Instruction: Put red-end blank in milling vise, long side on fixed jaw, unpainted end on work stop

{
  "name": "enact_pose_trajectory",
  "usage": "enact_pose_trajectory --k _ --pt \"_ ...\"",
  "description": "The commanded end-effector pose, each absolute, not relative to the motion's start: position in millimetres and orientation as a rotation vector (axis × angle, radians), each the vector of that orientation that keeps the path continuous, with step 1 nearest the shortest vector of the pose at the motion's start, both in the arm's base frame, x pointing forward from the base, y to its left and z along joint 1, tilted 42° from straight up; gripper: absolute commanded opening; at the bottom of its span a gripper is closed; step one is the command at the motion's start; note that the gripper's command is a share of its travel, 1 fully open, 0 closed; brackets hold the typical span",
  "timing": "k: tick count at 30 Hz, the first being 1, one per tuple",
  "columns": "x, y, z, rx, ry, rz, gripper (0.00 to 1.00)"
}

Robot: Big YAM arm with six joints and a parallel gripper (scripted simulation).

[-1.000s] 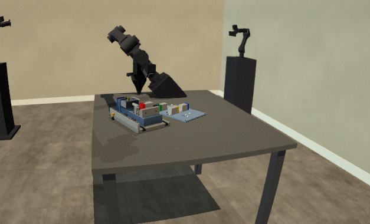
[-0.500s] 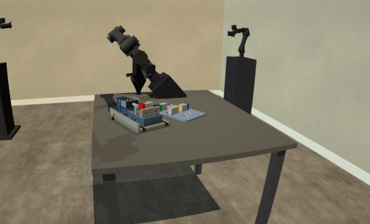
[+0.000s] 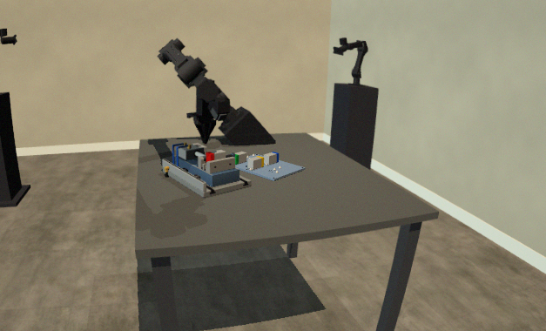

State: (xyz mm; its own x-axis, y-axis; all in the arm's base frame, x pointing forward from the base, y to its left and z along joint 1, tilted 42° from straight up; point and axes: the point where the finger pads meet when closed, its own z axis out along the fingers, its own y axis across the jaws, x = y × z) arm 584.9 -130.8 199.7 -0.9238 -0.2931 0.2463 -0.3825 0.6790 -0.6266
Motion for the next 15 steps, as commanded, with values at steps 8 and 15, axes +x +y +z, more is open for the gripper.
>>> enact_pose_trajectory --k 8,15 --pt "588.6 -150.0 180.6 0.548 -2.758 1.068 0.0" --pt "587.8 -154.0 175.0 0.55 -2.755 1.066 0.0"
